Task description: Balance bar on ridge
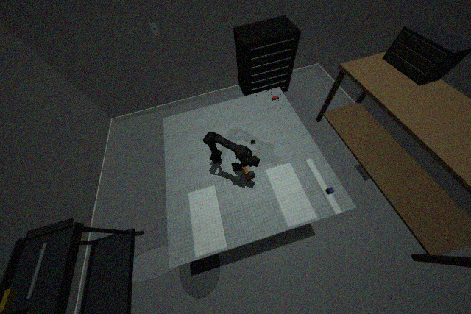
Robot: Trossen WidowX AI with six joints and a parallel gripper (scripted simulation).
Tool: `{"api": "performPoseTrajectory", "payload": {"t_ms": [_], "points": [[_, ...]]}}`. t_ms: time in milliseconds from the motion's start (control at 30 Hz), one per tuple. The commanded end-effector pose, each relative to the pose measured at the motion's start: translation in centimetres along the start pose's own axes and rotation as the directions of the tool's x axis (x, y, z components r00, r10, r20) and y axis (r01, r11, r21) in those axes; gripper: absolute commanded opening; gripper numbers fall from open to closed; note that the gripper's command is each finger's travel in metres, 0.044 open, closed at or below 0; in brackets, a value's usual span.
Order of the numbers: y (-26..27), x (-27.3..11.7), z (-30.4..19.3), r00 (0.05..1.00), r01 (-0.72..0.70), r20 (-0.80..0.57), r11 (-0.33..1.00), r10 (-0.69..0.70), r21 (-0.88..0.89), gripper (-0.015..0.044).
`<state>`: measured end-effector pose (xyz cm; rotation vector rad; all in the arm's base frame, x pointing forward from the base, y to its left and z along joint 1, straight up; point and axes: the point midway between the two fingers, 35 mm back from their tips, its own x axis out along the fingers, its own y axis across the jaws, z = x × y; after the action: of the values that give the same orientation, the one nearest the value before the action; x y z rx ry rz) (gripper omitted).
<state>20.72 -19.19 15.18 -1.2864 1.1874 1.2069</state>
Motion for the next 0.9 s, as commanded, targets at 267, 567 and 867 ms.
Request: {"api": "performPoseTrajectory", "payload": {"t_ms": [267,567,867], "points": [[0.5,7.7,0.6,1.000,-0.011,0.016,1.000,0.011,-0.003,0.0315],[0.5,8.4,0.6,1.000,-0.011,0.016,1.000,0.011,-0.003,0.0315],[0.5,9.9,0.6,1.000,-0.011,0.016,1.000,0.011,-0.003,0.0315]]}}
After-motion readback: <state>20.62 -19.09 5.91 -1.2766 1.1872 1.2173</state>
